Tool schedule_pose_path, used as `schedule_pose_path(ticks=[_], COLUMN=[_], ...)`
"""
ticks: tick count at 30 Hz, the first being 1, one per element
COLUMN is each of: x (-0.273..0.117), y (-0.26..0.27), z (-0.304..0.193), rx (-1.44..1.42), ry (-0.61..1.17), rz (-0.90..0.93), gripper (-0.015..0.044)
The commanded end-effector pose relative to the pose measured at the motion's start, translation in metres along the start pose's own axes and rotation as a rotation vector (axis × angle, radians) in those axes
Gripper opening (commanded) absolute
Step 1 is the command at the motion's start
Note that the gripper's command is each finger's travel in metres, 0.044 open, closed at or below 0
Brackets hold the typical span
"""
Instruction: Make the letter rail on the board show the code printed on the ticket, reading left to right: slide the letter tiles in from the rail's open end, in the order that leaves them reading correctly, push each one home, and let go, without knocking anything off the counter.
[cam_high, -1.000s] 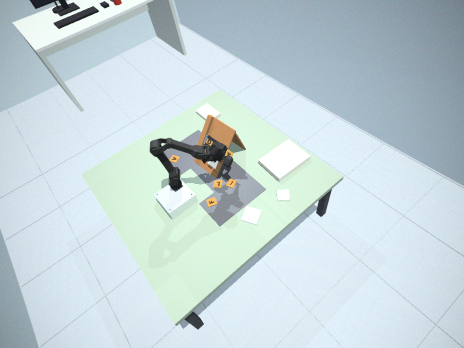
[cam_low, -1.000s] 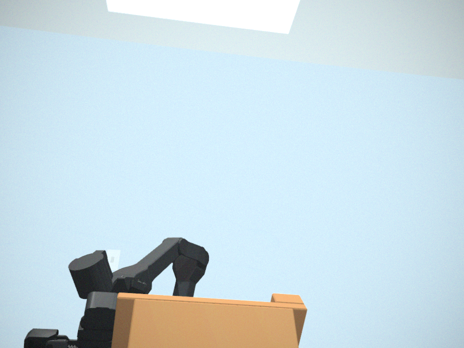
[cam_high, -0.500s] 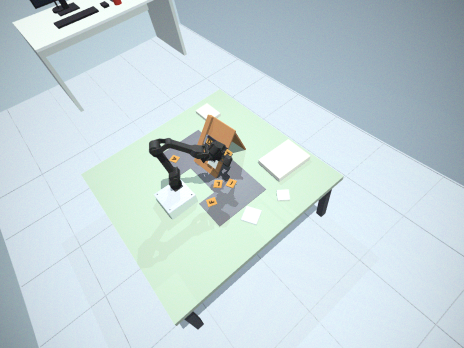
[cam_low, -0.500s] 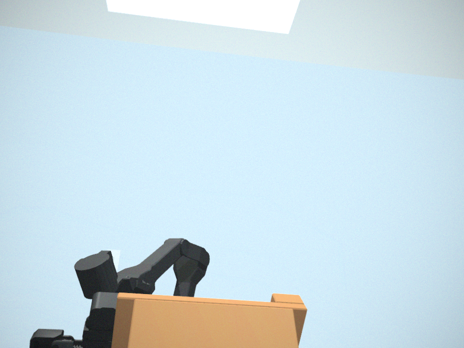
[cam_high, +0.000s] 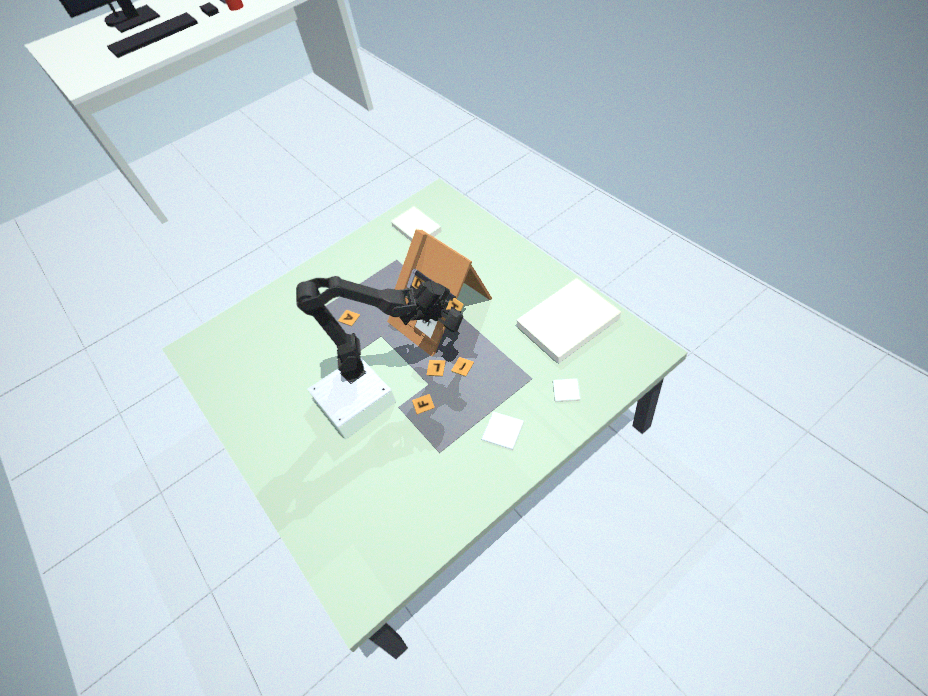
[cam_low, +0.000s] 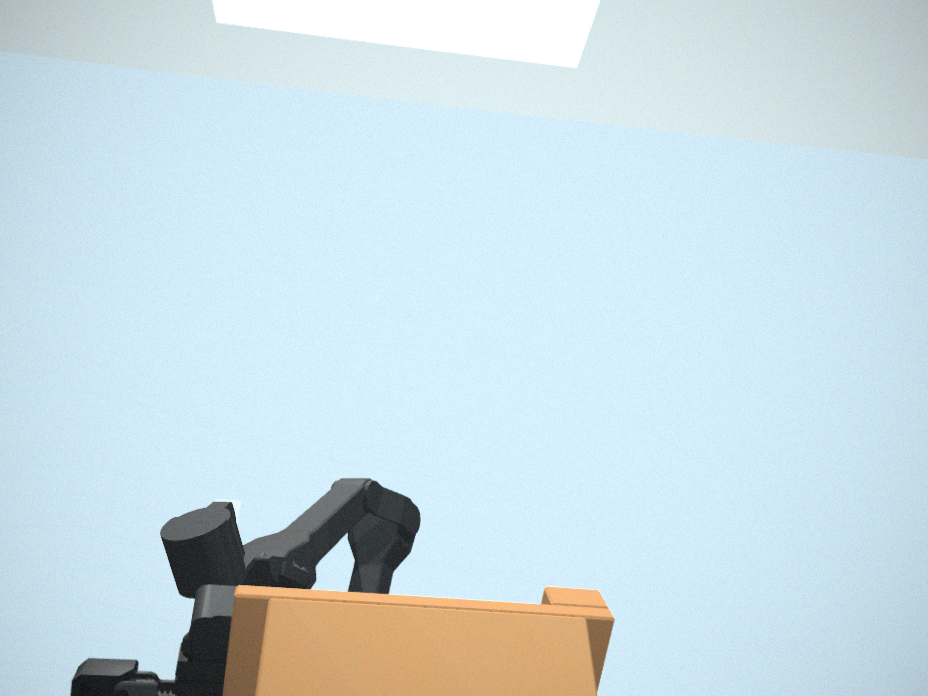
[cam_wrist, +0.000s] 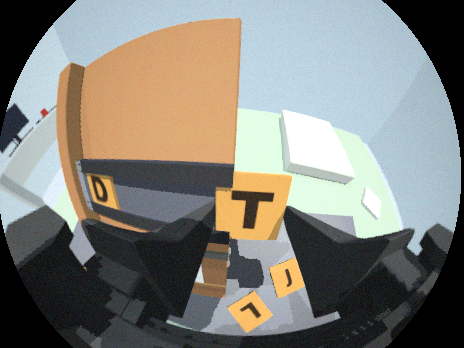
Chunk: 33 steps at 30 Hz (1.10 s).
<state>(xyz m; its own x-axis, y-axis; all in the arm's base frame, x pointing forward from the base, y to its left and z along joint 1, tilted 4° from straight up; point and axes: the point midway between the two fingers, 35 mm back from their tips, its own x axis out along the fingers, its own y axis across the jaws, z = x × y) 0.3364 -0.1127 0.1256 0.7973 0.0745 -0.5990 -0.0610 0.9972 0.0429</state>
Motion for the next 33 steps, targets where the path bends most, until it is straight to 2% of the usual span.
schedule_pose_path(ticks=[1,33], x=[0.000,0.000], y=[0.002,0.019], z=[0.000,0.000], rx=[0.004,0.005], ry=[-0.002,-0.002], rz=[-0.002,-0.001], gripper=[0.0000,0.0000])
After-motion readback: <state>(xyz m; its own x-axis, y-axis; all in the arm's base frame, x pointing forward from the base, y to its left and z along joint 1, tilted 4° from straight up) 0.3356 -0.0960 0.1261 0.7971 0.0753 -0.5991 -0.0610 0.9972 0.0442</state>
